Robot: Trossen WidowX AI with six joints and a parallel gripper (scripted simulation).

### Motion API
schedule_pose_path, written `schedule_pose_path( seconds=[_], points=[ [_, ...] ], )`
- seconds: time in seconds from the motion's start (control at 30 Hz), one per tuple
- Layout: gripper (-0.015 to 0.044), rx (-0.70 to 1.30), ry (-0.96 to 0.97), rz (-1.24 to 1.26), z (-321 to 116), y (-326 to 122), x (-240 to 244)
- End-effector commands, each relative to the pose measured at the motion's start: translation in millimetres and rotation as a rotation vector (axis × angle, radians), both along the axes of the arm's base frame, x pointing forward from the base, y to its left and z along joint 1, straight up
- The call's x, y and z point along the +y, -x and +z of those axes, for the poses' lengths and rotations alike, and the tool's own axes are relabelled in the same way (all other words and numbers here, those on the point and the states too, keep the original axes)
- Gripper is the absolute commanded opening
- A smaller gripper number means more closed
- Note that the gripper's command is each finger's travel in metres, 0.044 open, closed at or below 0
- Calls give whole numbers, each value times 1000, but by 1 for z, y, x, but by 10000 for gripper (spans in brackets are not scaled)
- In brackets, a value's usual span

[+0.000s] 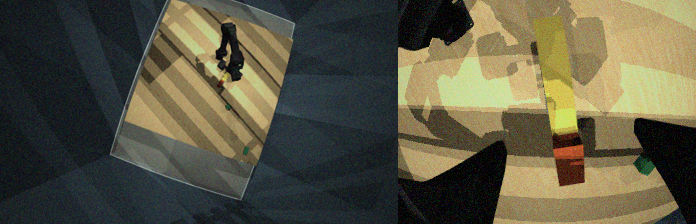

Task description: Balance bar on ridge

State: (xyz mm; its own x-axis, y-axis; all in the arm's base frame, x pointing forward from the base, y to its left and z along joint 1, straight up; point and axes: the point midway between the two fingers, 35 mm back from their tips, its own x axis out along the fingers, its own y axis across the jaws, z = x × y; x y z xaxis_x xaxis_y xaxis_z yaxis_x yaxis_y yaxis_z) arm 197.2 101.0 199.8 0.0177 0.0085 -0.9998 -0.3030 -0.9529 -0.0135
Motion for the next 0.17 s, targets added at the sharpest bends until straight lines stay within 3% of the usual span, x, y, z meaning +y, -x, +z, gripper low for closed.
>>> schedule_pose_path(
  seconds=[0.0, 0.13],
  points=[
    [440, -3, -1, 0, 1, 0, 0],
    [440, -3, -1, 0, 1, 0, 0]
  ],
)
